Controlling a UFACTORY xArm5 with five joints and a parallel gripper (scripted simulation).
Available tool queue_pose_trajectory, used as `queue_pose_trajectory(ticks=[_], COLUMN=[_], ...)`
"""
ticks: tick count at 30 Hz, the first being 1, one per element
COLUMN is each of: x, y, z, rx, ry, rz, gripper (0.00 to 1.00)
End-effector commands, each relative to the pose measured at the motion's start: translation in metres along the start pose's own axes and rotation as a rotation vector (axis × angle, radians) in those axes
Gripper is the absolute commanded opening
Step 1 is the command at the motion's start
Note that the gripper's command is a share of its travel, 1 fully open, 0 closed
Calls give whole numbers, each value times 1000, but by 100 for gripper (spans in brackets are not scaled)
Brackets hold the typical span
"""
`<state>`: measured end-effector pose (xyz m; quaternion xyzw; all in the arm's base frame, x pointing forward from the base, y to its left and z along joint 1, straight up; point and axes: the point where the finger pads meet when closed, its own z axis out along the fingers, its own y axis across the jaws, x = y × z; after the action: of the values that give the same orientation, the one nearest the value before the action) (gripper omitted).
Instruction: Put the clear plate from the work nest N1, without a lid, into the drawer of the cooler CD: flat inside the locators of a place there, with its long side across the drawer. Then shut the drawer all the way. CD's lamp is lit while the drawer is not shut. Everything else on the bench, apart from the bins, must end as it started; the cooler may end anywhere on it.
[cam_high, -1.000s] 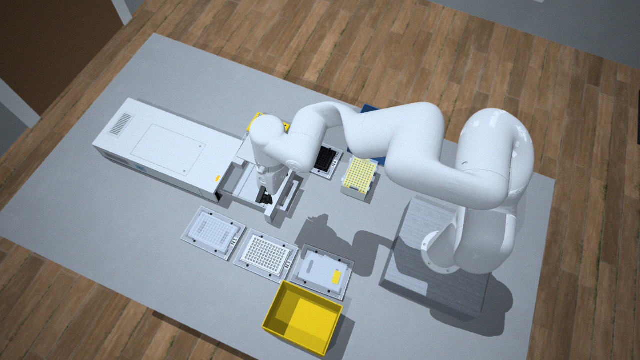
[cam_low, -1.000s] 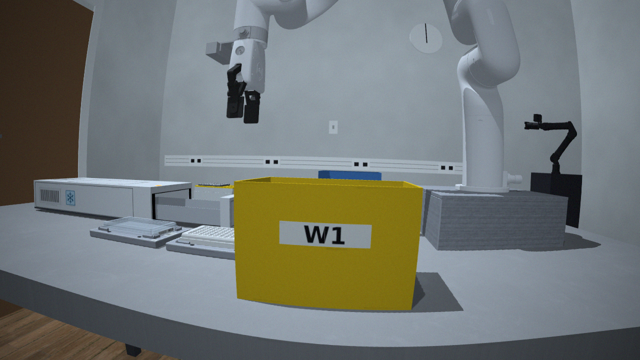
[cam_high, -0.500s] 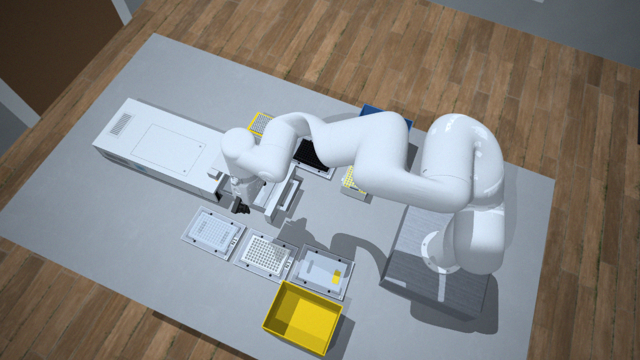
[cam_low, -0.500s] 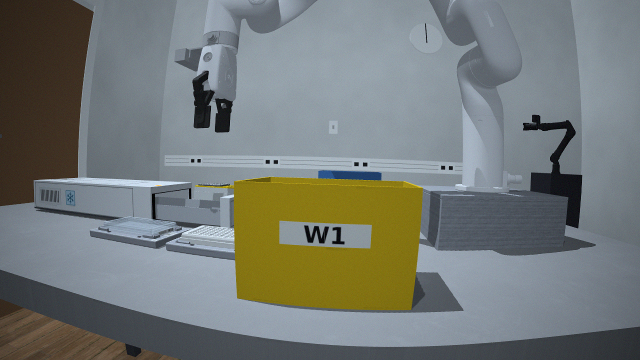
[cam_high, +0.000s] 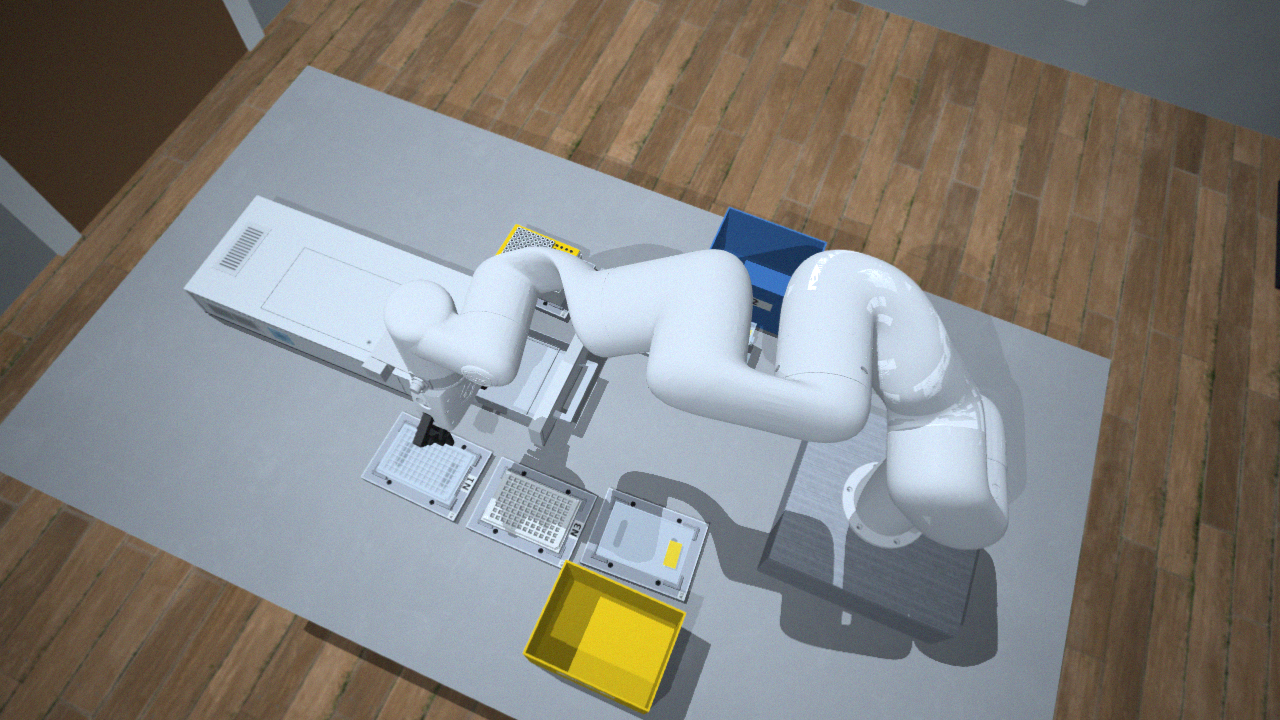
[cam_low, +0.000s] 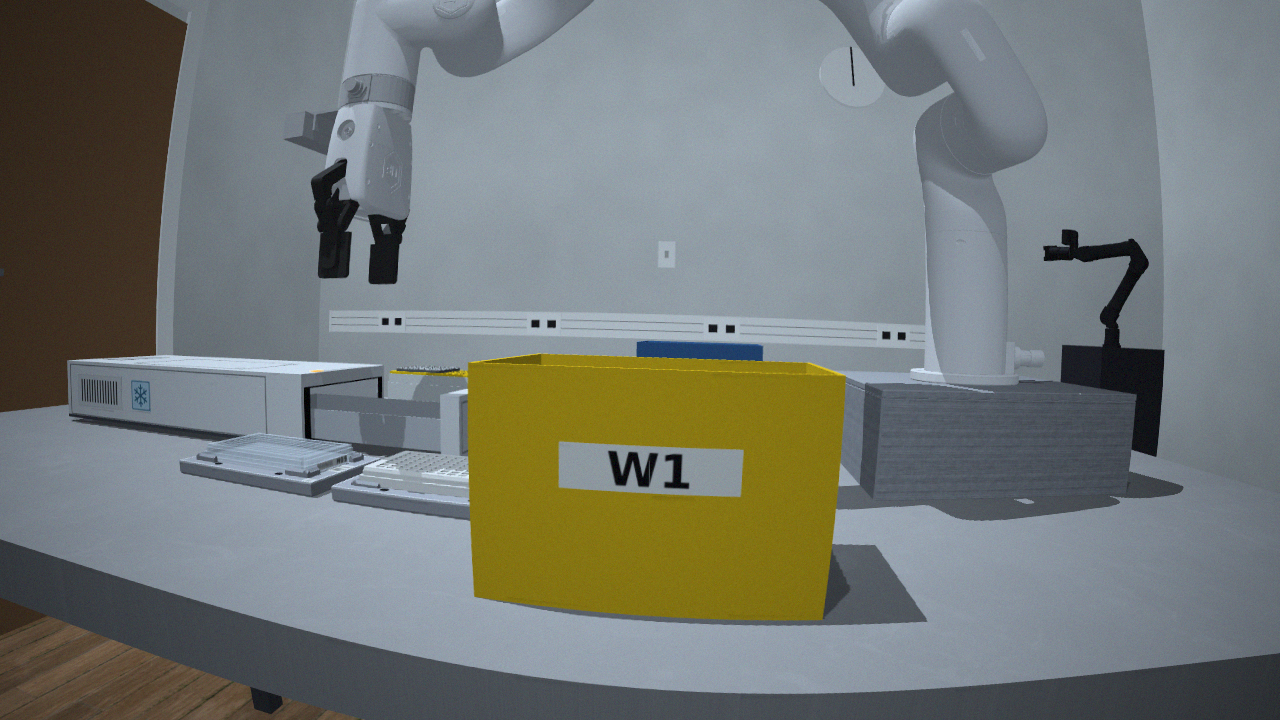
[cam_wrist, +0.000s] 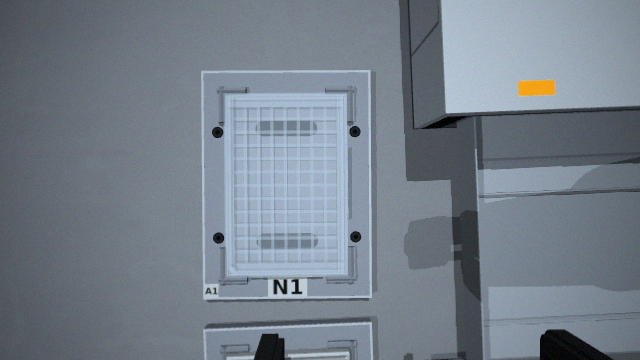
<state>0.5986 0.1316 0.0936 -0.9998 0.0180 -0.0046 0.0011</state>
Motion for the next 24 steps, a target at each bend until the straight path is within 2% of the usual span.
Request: queue_pose_trajectory(ticks=[1, 15, 24], x=[12, 62, 62], y=[-8, -51, -52], z=[1, 23, 23], rx=[1, 1, 1], ry=[0, 1, 1], rz=[1, 1, 1], gripper=[100, 100, 100])
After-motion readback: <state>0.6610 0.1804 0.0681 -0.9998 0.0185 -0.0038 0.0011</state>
